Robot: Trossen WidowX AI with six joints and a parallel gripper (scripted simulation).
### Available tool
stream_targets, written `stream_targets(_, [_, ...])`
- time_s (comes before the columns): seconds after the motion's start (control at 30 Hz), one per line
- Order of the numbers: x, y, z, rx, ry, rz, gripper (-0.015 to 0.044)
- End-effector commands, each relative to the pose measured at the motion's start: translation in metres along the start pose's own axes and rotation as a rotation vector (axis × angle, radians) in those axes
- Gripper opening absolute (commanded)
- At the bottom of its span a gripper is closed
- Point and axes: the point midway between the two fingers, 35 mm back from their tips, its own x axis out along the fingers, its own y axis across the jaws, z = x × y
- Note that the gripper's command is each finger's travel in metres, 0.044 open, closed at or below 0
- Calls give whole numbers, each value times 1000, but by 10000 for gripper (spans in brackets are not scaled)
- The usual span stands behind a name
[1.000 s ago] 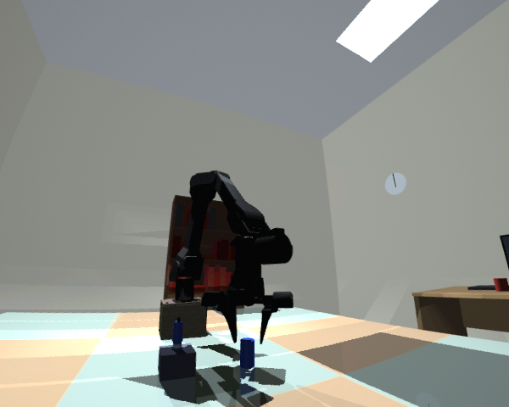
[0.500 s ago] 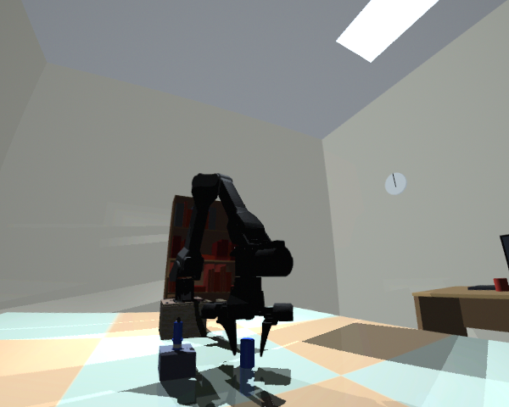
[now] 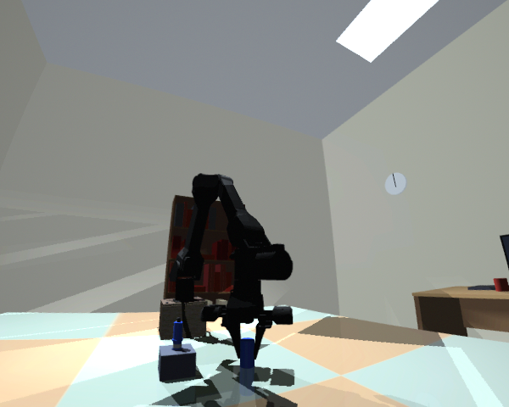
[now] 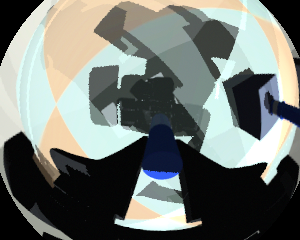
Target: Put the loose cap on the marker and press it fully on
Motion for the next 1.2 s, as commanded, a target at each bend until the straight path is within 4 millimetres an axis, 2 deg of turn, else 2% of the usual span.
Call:
stream_targets(0.0, [0,0,-1,-5,2,2,57])
stream_targets(0.07, [-4,0,0,-5,2,2,5])
stream_targets(0.1, [-7,1,0,-5,2,2,0])
stream_targets(0.63, [-56,0,1,-5,2,2,0])
stream_targets(0.77, [-60,0,1,-5,2,2,0])
stream_targets(1.17, [-77,-32,25,-5,1,1,0])
